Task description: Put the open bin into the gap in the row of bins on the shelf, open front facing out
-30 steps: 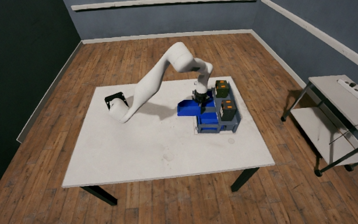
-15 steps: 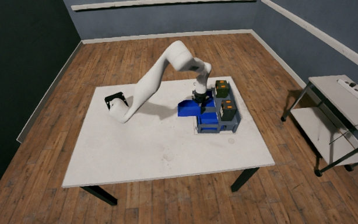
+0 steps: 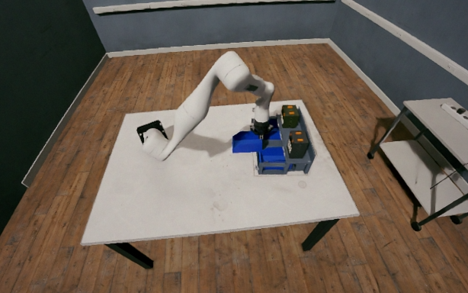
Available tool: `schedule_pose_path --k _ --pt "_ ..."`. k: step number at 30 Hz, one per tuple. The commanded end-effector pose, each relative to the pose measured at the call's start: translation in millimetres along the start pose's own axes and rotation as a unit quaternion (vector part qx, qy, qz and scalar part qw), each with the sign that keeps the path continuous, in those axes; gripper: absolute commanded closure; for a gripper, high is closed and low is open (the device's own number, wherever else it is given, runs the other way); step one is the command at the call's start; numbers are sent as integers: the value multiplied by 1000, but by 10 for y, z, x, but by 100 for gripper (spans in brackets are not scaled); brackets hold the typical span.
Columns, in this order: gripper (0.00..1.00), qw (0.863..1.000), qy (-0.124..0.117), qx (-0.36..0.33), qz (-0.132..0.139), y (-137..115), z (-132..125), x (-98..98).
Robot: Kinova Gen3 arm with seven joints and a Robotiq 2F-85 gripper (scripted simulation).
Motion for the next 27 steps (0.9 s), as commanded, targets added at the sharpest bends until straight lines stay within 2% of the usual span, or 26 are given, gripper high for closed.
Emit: schedule_pose_path --k 1,7,19,24,27 --pt "90 1000 2 0 1 -10 9 19" --pt "90 1000 16 0 -2 -14 -10 18" --pt "90 1000 16 0 -2 -14 -10 18" --pt "90 1000 30 0 -5 -17 -29 16" --pt "90 1000 30 0 -5 -17 -29 16"
Point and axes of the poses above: the point where the finger pads meet when closed, its own x axis back along the fingers, its own z axis across the jaws, y = z × x, the point moved 3 cm from there along x, back along the fingers, and after that the axes turned 11 degrees about x, right-handed, at the moved point
